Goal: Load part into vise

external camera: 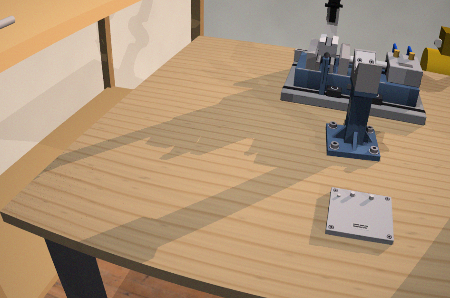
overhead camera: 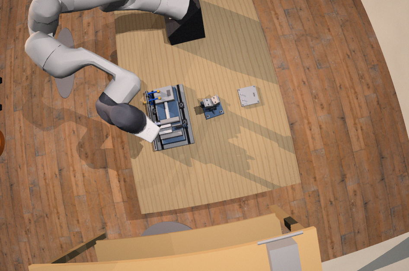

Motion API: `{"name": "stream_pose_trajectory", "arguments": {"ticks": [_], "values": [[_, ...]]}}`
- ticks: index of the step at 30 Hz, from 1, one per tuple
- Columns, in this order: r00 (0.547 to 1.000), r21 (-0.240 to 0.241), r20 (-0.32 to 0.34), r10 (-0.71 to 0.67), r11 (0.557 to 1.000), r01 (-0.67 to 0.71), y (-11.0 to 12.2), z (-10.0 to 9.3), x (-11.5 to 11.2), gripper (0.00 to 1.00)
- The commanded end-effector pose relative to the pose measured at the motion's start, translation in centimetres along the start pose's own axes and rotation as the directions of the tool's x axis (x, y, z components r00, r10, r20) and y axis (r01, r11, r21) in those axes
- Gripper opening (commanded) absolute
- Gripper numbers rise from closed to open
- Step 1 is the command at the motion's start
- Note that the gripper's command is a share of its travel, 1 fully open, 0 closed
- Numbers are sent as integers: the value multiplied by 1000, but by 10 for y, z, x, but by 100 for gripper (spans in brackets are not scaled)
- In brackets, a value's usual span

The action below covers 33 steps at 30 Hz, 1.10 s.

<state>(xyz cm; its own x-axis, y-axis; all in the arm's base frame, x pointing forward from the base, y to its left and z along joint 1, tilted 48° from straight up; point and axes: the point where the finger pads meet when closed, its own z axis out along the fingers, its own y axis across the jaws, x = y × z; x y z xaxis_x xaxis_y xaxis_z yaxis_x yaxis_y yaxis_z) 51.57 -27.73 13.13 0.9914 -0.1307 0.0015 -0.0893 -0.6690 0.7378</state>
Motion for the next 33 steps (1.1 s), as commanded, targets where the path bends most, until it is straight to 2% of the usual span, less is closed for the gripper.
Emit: {"name": "stream_pose_trajectory", "arguments": {"ticks": [1,33], "values": [[1000,-1,-1,4,1000,-4,-1,1,0,0],[1000,-1,-1,4,1000,-4,-6,1,0,0]]}}
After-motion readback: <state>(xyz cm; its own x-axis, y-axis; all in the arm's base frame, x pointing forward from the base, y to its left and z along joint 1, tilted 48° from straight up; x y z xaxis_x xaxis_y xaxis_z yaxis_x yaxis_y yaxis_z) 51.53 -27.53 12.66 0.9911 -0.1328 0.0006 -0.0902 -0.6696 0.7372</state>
